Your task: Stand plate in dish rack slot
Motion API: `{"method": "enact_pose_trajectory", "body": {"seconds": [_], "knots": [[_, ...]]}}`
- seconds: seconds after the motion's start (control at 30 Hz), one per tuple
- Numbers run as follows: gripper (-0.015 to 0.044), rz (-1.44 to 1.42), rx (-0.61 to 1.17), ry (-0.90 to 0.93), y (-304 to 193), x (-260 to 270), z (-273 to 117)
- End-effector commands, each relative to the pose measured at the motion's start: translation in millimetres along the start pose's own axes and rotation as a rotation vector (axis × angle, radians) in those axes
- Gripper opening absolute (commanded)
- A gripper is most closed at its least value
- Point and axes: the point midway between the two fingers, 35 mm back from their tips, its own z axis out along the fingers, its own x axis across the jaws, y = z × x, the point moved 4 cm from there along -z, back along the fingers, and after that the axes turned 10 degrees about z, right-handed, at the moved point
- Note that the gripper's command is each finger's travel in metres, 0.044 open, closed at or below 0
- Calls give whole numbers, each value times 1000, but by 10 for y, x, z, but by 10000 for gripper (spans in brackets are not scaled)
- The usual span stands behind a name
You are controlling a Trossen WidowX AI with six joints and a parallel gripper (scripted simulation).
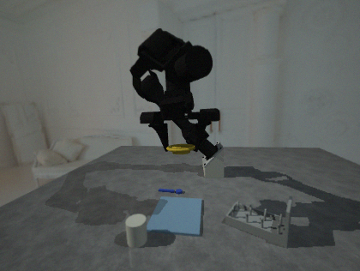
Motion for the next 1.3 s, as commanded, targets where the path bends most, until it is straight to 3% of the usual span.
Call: {"method": "enact_pose_trajectory", "body": {"seconds": [0.0, 0.23, 0.5, 1.27], "knots": [[0, 91, 22, -12, -188, 318, 11], [0, 318, 38, -42, -565, 763, 22], [0, 337, 42, -46, -606, 800, 30], [0, -25, 363, 239, -677, 819, 688]]}}
